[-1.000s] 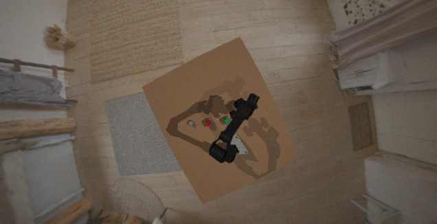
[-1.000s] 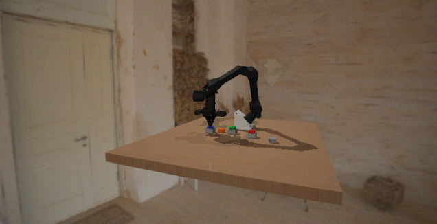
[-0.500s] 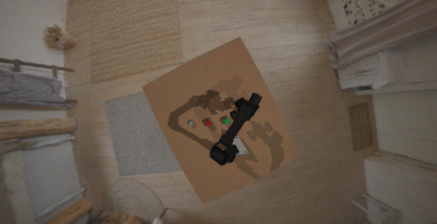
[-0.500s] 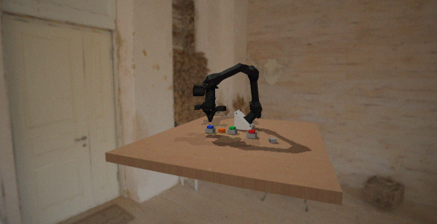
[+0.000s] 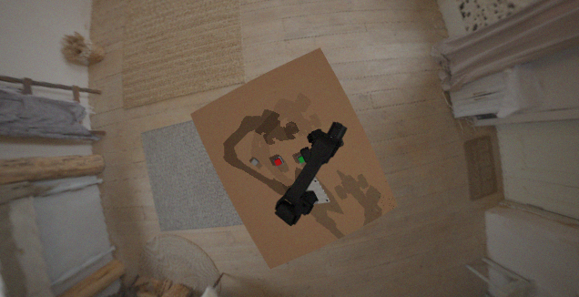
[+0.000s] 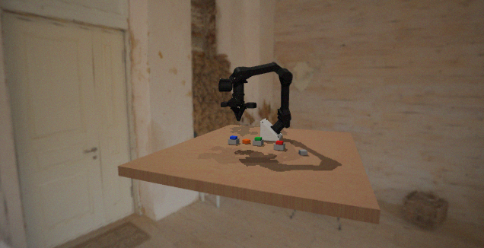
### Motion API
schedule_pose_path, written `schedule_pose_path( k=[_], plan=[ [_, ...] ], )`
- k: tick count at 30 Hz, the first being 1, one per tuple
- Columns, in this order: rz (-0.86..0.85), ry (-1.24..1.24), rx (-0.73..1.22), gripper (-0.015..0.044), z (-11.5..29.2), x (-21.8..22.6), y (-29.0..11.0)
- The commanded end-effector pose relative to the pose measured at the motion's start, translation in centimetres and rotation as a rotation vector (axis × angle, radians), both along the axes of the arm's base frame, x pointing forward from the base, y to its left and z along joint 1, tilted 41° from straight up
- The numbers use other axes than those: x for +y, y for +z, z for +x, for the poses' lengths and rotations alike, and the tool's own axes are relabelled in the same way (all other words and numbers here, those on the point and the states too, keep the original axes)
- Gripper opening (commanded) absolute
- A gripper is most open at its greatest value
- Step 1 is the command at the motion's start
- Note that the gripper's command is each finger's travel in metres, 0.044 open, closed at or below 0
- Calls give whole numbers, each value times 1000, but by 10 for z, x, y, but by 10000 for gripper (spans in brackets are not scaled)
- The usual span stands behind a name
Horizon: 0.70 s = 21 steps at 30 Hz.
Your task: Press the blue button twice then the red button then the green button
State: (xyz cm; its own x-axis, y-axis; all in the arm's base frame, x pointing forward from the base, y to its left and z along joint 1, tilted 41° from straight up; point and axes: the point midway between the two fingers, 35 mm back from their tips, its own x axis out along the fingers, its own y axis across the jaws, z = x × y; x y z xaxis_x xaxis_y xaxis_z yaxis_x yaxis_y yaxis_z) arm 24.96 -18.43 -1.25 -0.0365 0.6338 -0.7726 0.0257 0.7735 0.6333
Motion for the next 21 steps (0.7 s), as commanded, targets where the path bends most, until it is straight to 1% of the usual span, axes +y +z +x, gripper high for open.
schedule_pose_path(
  k=[1,6,9,11,18,21],
  plan=[
    [-11,13,-14,20,22,46,47],
    [-2,13,-15,20,26,114,100],
    [13,17,-15,20,17,156,129],
    [22,20,-13,20,11,175,141],
    [23,20,-13,20,10,178,140],
    [22,19,-14,20,10,197,118]
  ],
)
